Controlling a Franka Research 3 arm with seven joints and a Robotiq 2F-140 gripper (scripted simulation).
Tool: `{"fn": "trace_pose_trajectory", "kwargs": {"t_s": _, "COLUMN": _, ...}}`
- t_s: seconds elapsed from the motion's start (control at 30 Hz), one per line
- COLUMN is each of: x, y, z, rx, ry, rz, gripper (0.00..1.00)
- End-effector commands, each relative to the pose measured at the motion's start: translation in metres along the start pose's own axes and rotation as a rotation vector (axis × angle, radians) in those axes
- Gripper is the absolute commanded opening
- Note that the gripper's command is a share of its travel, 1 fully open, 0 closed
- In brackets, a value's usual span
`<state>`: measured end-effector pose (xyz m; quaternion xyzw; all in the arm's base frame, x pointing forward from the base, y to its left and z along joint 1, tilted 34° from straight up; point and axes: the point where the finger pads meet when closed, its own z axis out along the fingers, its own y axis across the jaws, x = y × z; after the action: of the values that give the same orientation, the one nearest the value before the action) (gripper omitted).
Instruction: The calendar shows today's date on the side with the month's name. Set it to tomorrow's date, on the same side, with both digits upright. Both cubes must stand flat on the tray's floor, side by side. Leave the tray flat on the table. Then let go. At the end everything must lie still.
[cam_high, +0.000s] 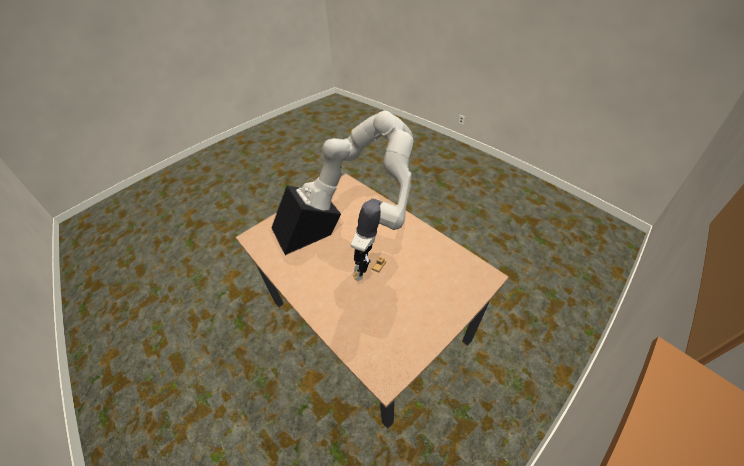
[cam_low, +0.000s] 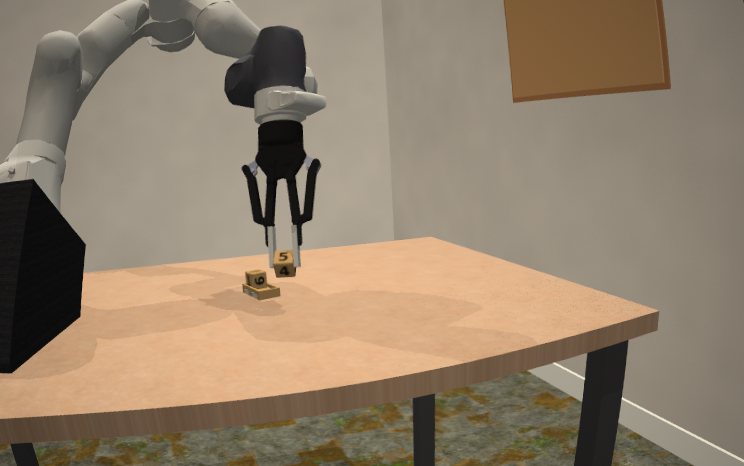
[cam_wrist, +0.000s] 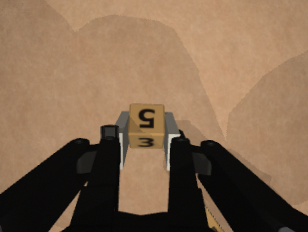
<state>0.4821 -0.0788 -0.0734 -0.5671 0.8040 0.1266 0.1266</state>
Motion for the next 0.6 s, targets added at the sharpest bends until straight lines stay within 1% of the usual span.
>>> {"fn": "trace_pose_trajectory", "kwargs": {"t_s": 0.0, "x": 0.0016, "y": 0.0041, "z": 0.0018, "rx": -0.015, "ry": -0.113, "rz": -0.073, "gripper": 0.17}}
{"fn": "trace_pose_trajectory", "kwargs": {"t_s": 0.1, "x": 0.0012, "y": 0.0022, "z": 0.0003, "rx": -0.009, "ry": -0.202, "rz": -0.076, "gripper": 0.17}}
{"fn": "trace_pose_trajectory", "kwargs": {"t_s": 0.17, "x": 0.0012, "y": 0.0022, "z": 0.0003, "rx": -0.009, "ry": -0.202, "rz": -0.076, "gripper": 0.17}}
{"fn": "trace_pose_trajectory", "kwargs": {"t_s": 0.23, "x": 0.0012, "y": 0.0011, "z": -0.0006, "rx": -0.004, "ry": -0.23, "rz": -0.077, "gripper": 0.17}}
{"fn": "trace_pose_trajectory", "kwargs": {"t_s": 0.33, "x": 0.0042, "y": 0.0008, "z": -0.0003, "rx": -0.004, "ry": -0.231, "rz": -0.077, "gripper": 0.17}}
{"fn": "trace_pose_trajectory", "kwargs": {"t_s": 0.4, "x": 0.0045, "y": 0.0011, "z": 0.0003, "rx": -0.007, "ry": -0.245, "rz": -0.077, "gripper": 0.17}}
{"fn": "trace_pose_trajectory", "kwargs": {"t_s": 0.47, "x": 0.0052, "y": 0.0016, "z": 0.0017, "rx": -0.013, "ry": -0.285, "rz": -0.076, "gripper": 0.17}}
{"fn": "trace_pose_trajectory", "kwargs": {"t_s": 0.57, "x": 0.0063, "y": 0.0018, "z": 0.0029, "rx": -0.02, "ry": -0.381, "rz": -0.075, "gripper": 0.17}}
